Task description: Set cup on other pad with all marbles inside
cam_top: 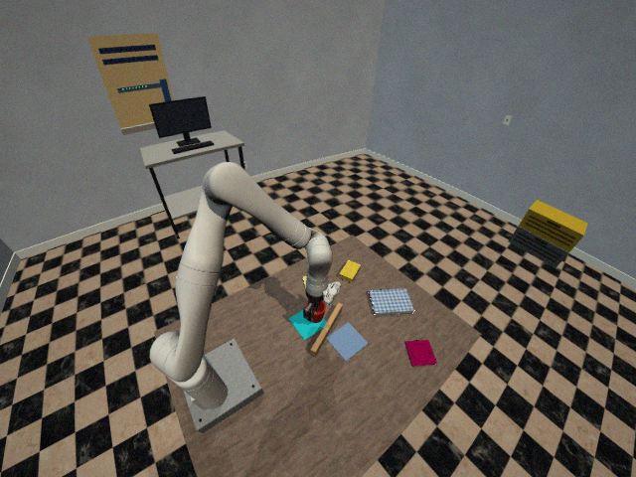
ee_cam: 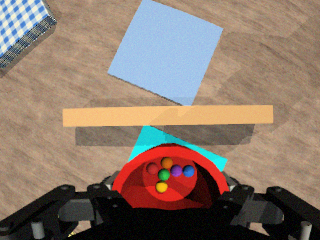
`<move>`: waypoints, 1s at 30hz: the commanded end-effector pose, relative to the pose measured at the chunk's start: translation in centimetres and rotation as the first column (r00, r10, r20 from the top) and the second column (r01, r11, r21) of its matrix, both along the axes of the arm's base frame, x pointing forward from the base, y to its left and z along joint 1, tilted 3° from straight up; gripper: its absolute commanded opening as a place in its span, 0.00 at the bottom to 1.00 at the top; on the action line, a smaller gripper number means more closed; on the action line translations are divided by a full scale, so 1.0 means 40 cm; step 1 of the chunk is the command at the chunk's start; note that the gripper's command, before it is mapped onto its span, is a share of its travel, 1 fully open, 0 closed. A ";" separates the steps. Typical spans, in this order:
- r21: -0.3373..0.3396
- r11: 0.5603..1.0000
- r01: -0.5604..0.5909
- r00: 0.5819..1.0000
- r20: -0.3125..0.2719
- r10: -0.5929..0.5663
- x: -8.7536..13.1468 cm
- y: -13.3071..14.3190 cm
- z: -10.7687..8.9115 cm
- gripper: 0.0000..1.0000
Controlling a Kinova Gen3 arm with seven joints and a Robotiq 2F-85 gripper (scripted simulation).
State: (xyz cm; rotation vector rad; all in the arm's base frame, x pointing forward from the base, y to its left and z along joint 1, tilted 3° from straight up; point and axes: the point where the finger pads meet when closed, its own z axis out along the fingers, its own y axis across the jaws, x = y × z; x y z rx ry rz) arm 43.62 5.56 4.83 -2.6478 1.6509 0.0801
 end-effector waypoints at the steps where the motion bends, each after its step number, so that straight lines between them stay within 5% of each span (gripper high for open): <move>1: 0.003 1.000 -0.017 1.000 0.005 0.017 -0.007 0.029 0.008 0.82; 30: 0.003 1.000 -0.017 1.000 0.005 0.017 -0.031 0.075 0.011 0.82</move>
